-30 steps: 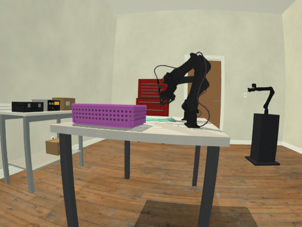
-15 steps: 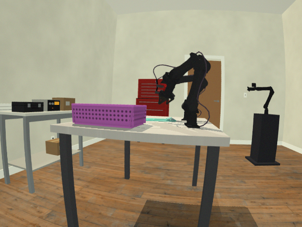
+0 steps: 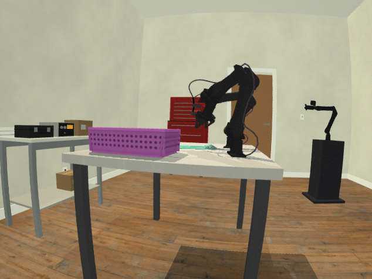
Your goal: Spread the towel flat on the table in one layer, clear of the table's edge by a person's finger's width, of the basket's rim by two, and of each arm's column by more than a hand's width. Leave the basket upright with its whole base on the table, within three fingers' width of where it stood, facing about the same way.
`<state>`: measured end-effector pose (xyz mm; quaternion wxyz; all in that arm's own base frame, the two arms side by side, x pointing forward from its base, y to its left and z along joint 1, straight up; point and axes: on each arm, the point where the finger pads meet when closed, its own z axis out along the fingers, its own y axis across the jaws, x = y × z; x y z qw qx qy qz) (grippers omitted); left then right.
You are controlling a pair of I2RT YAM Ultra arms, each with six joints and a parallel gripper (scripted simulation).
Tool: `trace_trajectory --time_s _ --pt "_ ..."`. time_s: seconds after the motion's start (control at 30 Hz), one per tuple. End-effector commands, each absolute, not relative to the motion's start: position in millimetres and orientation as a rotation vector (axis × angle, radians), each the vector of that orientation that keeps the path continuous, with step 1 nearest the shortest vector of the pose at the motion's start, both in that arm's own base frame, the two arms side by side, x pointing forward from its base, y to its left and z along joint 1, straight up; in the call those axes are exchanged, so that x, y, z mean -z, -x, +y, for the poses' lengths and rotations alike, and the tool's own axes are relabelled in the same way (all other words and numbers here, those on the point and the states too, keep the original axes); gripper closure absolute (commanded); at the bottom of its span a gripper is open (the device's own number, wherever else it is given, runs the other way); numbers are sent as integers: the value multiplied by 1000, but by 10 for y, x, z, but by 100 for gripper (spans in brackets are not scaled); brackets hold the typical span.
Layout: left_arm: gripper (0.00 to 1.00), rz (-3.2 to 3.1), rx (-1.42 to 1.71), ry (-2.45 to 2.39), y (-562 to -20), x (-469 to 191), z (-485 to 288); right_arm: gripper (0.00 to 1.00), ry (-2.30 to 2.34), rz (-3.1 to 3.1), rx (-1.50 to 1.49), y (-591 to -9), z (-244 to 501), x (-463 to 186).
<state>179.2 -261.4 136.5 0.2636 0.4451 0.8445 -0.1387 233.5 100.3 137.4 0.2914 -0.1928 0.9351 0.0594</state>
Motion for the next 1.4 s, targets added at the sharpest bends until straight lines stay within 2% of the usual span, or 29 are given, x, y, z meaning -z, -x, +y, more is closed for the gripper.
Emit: trace_trajectory --time_s 0.0,0.87,0.9,1.37 --pt "36 2250 398 -1188 -1810 -1537 -2653 36 512 2451 -175 -2394 1050 -1519" --pt "36 2250 398 -1188 -1810 -1537 -2653 36 512 2451 -175 -2394 1050 -1519" --pt "66 2312 384 -1149 -1919 -1423 -2648 66 523 2516 -146 -2317 1092 -1420" --pt "66 2640 261 -674 -2964 -1054 -2501 66 648 2921 18 -1578 1843 -1017"
